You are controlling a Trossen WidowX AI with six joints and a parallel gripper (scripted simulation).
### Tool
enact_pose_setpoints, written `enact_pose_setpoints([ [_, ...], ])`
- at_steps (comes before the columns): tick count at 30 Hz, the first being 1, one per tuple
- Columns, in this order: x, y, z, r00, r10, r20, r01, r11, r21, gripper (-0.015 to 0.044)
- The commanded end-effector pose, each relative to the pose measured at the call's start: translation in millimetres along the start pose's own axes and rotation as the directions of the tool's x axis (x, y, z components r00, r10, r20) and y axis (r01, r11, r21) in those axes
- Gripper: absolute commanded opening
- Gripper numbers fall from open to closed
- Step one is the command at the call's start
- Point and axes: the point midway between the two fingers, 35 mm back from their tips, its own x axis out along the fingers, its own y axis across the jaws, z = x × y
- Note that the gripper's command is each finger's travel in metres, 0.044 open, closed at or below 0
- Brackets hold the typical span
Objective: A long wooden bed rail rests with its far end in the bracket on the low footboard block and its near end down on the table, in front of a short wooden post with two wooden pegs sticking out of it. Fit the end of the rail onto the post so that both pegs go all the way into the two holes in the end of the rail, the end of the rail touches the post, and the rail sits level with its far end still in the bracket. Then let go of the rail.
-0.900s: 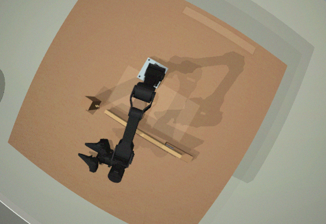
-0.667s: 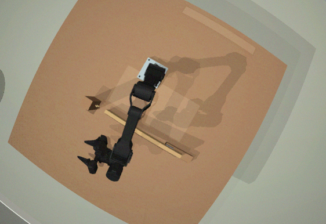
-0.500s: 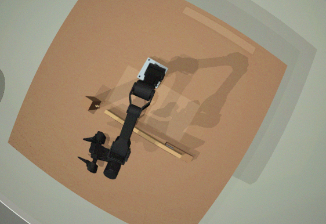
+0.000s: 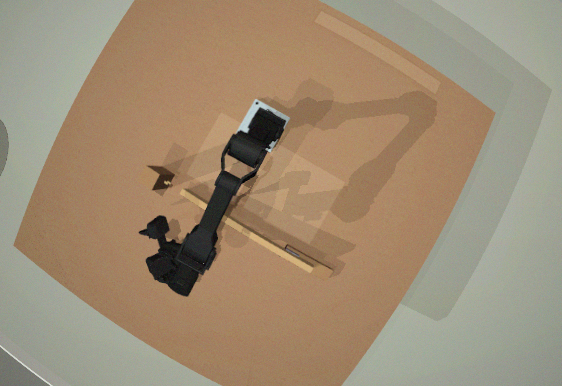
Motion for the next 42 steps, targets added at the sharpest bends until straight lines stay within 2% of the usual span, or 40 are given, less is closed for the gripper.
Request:
enact_pose_setpoints([
  [1, 0, -15, -77, 0.904, 0.182, -0.387, -0.423, 0.516, -0.745, 0.0440],
  [7, -10, -23, -103, 0.819, 0.230, -0.526, -0.568, 0.196, -0.799, 0.0440],
  [13, -23, -30, -125, 0.723, 0.266, -0.638, -0.629, -0.130, -0.767, 0.0440],
  [19, -38, -40, -145, 0.612, 0.299, -0.732, -0.600, -0.428, -0.676, 0.0440],
  [26, -58, -54, -164, 0.480, 0.332, -0.812, -0.460, -0.693, -0.555, 0.0440],
  [28, -61, -56, -167, 0.460, 0.337, -0.821, -0.427, -0.727, -0.537, 0.0440],
  [42, -62, -55, -167, 0.460, 0.337, -0.821, -0.427, -0.727, -0.537, 0.0440],
])
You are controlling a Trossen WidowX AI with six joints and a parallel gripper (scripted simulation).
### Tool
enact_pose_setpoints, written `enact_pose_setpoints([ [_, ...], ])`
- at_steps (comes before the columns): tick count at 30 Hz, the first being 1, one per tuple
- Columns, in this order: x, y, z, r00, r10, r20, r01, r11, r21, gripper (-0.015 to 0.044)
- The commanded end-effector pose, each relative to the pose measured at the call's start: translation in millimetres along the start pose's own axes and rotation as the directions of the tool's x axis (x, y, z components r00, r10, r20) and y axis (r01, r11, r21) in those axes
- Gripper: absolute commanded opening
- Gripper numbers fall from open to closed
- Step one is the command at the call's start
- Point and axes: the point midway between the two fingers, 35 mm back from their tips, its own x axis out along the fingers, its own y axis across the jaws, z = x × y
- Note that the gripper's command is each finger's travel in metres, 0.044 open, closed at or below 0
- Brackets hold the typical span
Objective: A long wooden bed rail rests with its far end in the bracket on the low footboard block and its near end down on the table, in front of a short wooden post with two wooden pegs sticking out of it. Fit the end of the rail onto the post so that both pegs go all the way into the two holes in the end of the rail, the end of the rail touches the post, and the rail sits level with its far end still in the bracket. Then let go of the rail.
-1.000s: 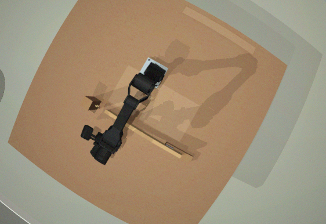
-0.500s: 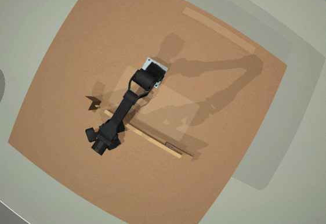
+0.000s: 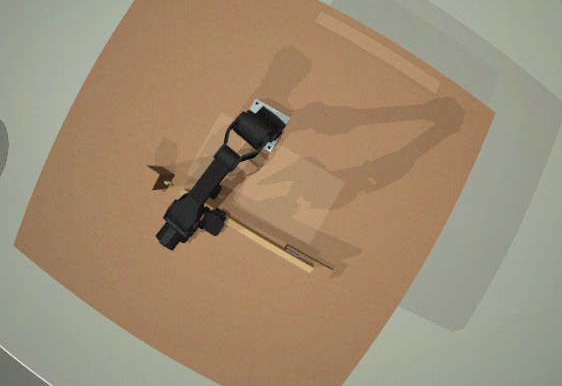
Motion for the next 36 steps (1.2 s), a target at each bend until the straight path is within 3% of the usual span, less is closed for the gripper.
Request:
enact_pose_setpoints([
  [1, 0, 9, 4, 0.999, 0.026, 0.042, -0.022, 0.996, -0.085, 0.0440],
  [36, 45, 8, 6, 0.999, 0.026, 0.043, -0.022, 0.996, -0.085, 0.0440],
])
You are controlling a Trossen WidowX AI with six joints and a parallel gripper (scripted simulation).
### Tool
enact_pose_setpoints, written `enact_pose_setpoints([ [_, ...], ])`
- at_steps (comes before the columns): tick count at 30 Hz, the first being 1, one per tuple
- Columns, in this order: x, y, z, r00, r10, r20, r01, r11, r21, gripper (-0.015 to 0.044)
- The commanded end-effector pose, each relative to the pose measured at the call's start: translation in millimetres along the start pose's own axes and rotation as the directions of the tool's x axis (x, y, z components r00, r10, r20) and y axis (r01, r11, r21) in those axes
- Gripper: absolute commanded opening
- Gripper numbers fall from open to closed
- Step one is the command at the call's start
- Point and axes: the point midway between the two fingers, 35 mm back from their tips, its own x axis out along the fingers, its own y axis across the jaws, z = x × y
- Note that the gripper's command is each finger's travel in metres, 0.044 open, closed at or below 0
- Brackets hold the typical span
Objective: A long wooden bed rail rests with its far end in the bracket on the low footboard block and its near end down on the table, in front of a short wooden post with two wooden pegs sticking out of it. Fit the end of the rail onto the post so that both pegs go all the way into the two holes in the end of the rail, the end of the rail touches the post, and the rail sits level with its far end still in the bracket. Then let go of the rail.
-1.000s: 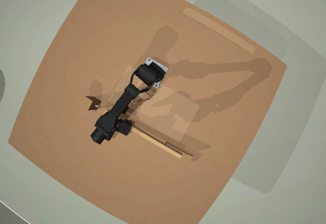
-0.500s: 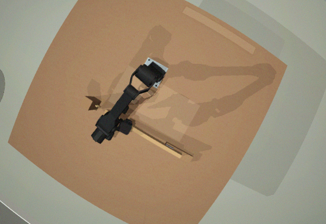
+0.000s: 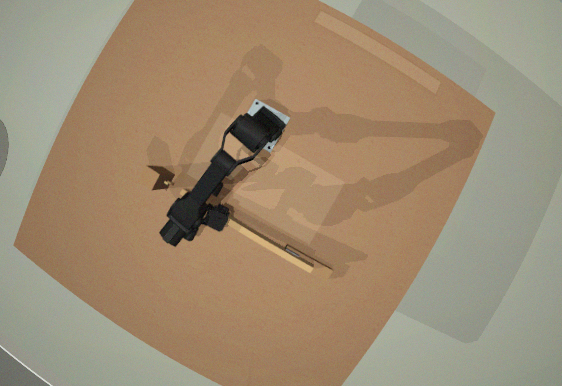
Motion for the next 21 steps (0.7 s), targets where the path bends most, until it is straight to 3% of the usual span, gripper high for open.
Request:
enact_pose_setpoints([
  [1, 9, 2, 1, 1.000, 0.006, 0.004, -0.006, 1.000, -0.002, 0.0440],
  [18, 33, 4, 1, 1.000, 0.006, 0.004, -0.006, 1.000, -0.002, 0.0440],
  [21, 33, 4, 1, 1.000, 0.006, 0.004, -0.006, 1.000, -0.002, 0.0361],
])
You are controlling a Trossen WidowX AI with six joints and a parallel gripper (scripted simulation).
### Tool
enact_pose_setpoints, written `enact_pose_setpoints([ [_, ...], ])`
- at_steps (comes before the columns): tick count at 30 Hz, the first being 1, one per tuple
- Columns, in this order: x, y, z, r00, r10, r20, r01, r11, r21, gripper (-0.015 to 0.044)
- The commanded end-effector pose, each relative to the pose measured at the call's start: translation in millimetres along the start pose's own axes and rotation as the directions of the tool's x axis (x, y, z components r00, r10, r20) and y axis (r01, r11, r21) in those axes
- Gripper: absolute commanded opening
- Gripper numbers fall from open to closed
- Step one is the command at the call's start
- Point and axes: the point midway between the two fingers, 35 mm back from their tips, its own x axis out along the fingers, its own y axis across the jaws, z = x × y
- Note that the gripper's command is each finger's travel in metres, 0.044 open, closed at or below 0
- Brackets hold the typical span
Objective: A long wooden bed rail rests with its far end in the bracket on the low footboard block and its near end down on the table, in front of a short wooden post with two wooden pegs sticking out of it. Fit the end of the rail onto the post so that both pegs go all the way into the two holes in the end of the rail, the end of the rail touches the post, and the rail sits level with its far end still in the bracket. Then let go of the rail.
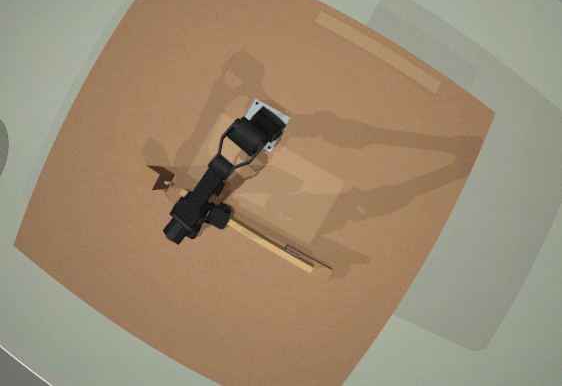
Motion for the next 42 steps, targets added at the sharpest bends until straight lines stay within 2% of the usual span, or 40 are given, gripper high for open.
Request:
enact_pose_setpoints([
  [1, 2.9, 1.3, 0.7, 1.000, 0.003, 0.003, -0.003, 1.000, 0.003, 0.0335],
  [12, 2.9, 1.3, 0.7, 1.000, 0.003, 0.003, -0.003, 1.000, 0.003, 0.0046],
  [19, 2.9, 1.3, 0.7, 1.000, 0.003, 0.003, -0.003, 1.000, 0.003, 0.0000],
  [42, -3.1, 1.0, 0.1, 1.000, 0.003, 0.003, -0.003, 1.000, 0.003, 0.0000],
])
